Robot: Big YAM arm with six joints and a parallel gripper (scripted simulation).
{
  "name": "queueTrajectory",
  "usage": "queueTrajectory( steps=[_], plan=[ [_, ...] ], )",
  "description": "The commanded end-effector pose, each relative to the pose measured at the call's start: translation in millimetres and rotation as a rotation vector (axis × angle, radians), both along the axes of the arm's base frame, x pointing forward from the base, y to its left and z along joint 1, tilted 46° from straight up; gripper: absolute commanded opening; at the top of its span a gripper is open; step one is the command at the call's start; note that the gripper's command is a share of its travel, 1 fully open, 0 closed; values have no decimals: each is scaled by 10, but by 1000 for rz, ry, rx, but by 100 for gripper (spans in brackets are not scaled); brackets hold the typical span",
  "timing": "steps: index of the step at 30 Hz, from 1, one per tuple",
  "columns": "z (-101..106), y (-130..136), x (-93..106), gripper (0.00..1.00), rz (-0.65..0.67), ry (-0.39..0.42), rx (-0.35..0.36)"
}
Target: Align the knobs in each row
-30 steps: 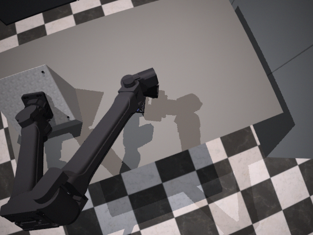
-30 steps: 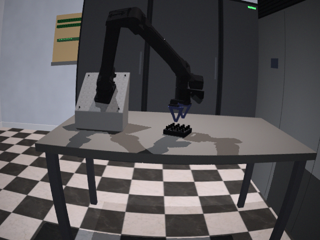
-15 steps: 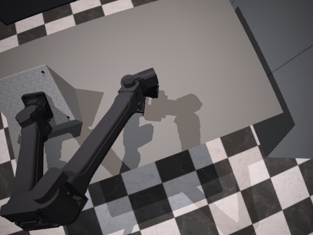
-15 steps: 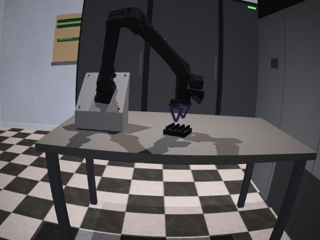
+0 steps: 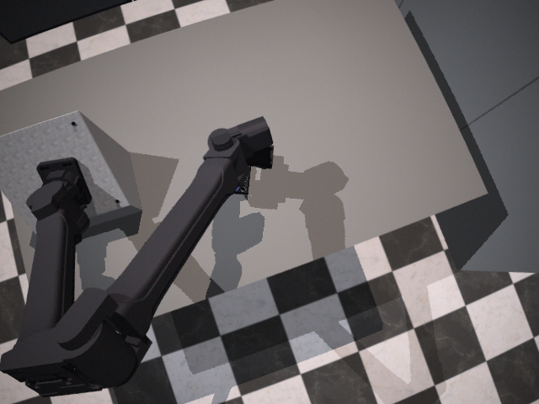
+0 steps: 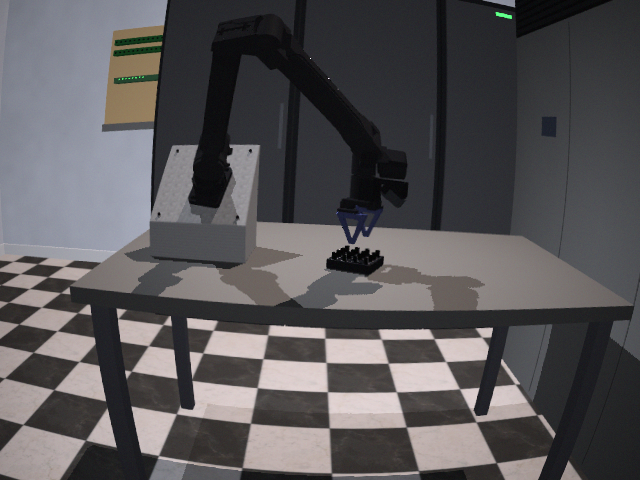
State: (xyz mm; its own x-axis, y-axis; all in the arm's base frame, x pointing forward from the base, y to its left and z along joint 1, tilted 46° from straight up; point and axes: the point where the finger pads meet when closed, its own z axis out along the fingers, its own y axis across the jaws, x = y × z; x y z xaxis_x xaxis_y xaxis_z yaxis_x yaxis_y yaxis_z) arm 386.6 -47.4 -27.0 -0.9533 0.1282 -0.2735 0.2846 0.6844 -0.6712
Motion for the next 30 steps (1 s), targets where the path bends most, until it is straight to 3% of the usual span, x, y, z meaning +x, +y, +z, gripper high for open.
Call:
queueTrajectory(
  steps=[1, 30],
  plan=[
    [111, 165, 143, 100, 42, -46, 11],
    [82, 152, 68, 100, 39, -38, 10]
  ],
)
